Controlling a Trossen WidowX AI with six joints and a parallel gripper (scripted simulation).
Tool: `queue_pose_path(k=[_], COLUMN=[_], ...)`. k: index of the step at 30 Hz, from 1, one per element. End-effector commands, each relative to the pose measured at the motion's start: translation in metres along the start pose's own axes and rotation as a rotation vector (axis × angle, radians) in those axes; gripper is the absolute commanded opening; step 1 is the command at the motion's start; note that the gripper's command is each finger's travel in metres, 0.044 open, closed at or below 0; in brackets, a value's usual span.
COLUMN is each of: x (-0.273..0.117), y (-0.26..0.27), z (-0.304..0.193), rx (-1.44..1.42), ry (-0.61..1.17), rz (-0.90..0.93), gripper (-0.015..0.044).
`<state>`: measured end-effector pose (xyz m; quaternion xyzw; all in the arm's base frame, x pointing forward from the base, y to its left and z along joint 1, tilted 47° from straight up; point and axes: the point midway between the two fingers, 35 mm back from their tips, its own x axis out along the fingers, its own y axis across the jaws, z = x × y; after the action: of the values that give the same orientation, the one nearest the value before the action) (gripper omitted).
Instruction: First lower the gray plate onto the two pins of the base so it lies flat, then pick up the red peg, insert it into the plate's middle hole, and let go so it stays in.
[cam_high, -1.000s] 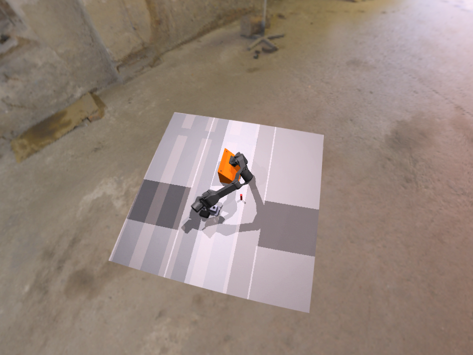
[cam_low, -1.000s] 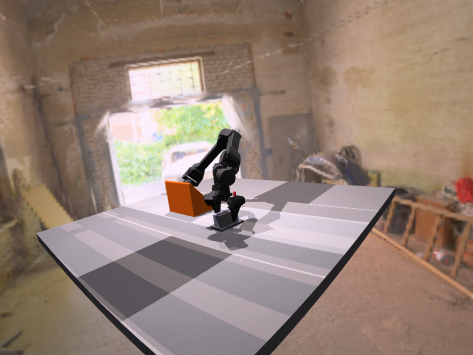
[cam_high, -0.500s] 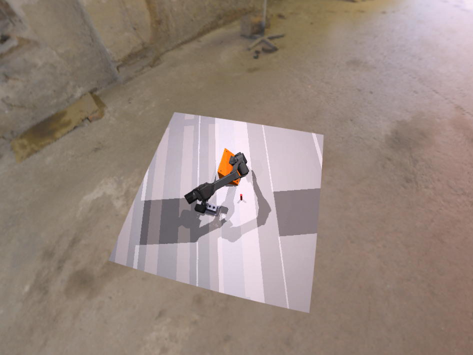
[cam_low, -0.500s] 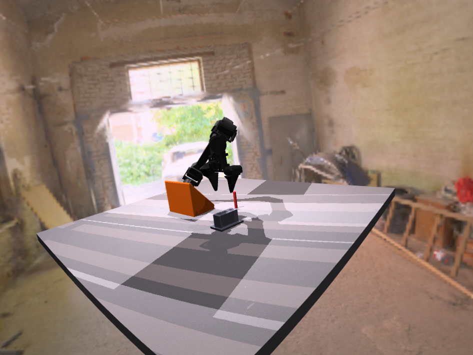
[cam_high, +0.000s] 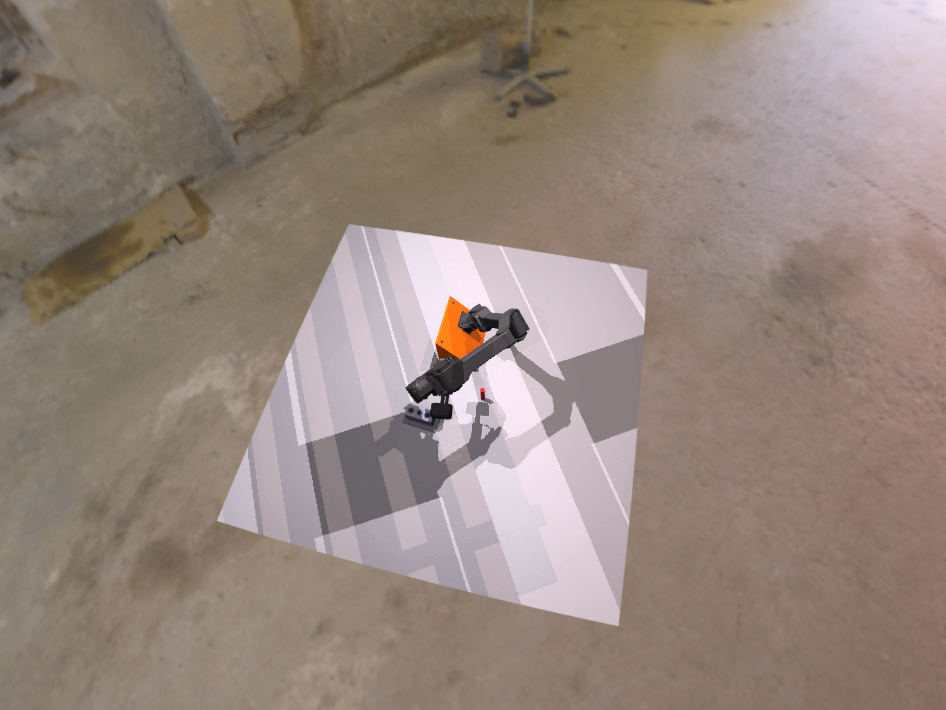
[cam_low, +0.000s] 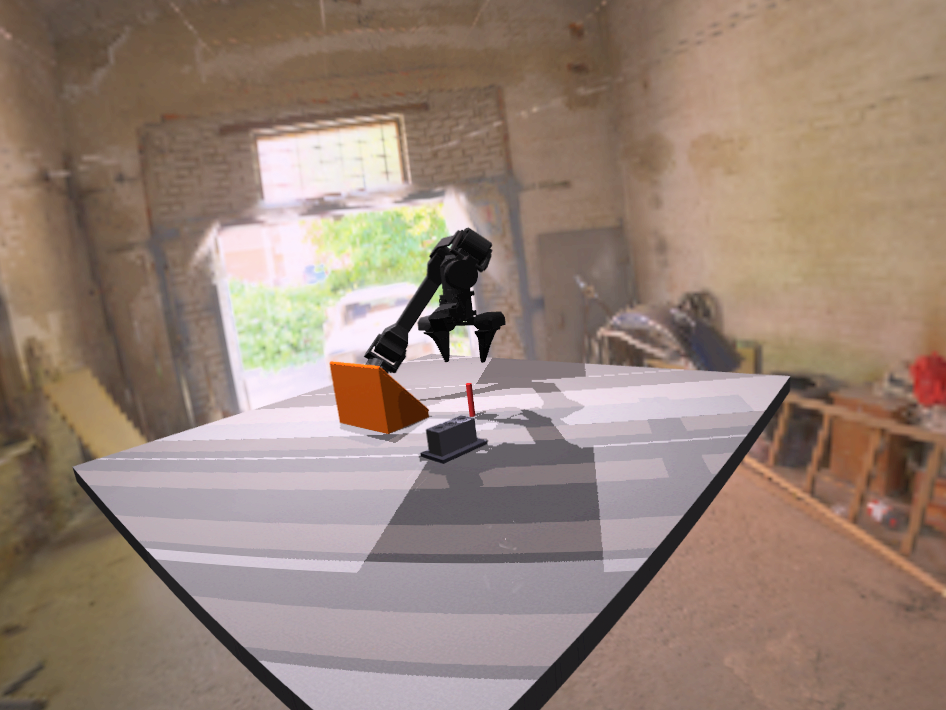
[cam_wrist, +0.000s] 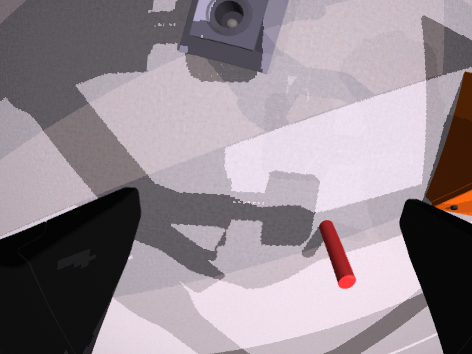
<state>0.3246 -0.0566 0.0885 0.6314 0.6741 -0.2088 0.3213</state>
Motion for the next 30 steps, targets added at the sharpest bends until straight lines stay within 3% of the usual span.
queue_pose_path(k=[1,8,14,18,30], x=[0.003,0.011,0.014,0.045,0.064], y=[-0.023,-0.071,-0.072,-0.072,-0.072], z=[-0.043,-0.104,-0.106,-0.107,-0.107], rx=[-0.106,-0.275,-0.280,-0.280,-0.280], ry=[0.004,0.018,0.019,0.020,0.020], rz=[-0.004,-0.005,-0.006,-0.005,-0.004], gripper=[0.0440,0.0440,0.0440,0.0440,0.0440])
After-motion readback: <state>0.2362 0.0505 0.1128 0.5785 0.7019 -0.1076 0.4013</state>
